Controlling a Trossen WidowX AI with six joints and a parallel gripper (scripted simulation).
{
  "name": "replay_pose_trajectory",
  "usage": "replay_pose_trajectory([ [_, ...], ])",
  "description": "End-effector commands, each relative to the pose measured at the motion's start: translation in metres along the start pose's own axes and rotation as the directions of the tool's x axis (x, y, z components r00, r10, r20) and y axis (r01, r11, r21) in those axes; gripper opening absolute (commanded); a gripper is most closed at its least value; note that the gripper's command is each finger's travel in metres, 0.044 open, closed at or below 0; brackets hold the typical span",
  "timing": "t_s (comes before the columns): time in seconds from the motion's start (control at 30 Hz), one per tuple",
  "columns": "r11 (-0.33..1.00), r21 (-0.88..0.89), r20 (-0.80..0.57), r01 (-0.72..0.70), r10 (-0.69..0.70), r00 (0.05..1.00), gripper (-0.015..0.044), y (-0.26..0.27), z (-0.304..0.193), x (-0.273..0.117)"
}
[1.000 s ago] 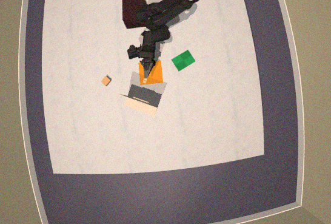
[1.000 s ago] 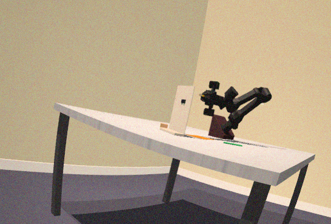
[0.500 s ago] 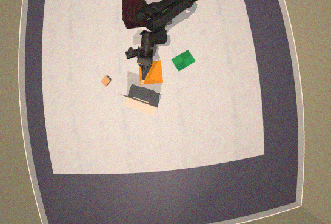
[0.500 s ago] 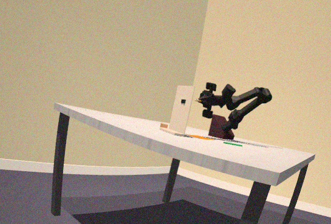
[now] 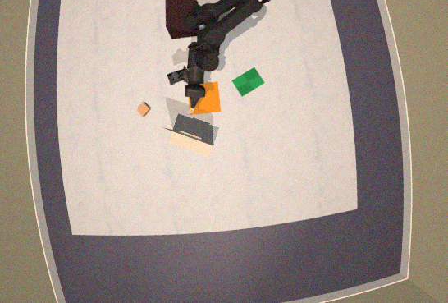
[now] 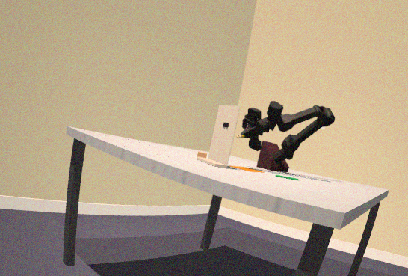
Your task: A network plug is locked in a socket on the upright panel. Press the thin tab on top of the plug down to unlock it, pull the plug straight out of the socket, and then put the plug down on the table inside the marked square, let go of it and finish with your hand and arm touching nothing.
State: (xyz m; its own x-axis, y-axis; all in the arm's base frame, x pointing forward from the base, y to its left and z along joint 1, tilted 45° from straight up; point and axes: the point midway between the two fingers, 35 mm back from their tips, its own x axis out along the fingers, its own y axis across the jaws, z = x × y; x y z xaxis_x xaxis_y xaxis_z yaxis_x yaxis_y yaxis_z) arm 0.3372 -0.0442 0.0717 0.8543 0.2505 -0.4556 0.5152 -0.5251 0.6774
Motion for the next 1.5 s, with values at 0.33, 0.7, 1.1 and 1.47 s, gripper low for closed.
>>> replay_pose_trajectory([
  [0.33,0.970,-0.058,-0.099,0.237,-0.242,0.965,0.0000,-0.030,-0.009,-0.001],
  [0.7,0.923,-0.089,-0.208,0.373,-0.384,0.900,0.0000,-0.047,-0.023,-0.010],
  [1.1,0.904,-0.098,-0.258,0.415,-0.426,0.867,0.0000,-0.055,-0.030,-0.013],
  [1.47,0.904,-0.098,-0.255,0.417,-0.428,0.867,0.0000,-0.067,-0.031,-0.005],
])
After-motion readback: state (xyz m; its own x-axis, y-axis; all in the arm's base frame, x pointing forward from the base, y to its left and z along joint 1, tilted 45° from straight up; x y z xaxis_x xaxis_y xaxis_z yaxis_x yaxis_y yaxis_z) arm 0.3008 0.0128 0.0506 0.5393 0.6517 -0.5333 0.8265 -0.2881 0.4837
